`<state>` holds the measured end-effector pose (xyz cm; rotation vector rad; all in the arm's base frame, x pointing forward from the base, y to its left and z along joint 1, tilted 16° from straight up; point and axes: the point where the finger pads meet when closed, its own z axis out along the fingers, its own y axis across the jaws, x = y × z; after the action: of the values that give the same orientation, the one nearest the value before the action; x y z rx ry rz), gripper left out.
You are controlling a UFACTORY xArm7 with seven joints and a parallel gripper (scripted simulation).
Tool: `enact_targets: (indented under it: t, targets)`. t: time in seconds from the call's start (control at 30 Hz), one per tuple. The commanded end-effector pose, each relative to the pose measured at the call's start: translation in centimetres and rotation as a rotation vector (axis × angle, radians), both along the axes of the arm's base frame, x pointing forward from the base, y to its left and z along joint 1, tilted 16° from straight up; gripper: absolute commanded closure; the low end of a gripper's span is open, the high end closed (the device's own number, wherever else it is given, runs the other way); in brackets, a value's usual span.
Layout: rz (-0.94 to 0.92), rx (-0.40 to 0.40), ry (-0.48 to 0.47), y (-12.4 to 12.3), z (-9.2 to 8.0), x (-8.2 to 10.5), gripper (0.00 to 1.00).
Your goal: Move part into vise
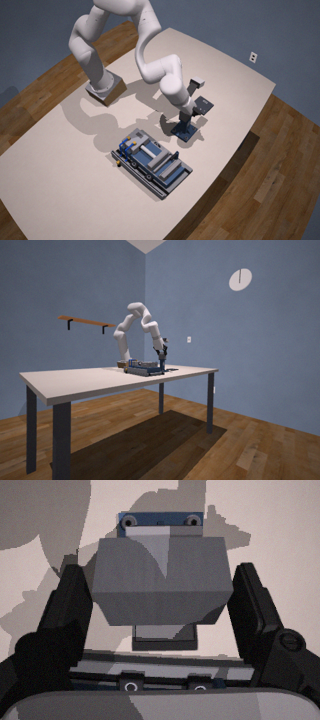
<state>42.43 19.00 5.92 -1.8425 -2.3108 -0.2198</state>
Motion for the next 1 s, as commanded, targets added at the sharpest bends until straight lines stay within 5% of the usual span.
enact_targets:
  t: [0.0,0.97]
  targets:
    - [0.001,0.032,0.004,0.04,0.1,0.11,0.11]
    - [0.002,0.172,0.036,-0.11,0.05,0.15,0.11]
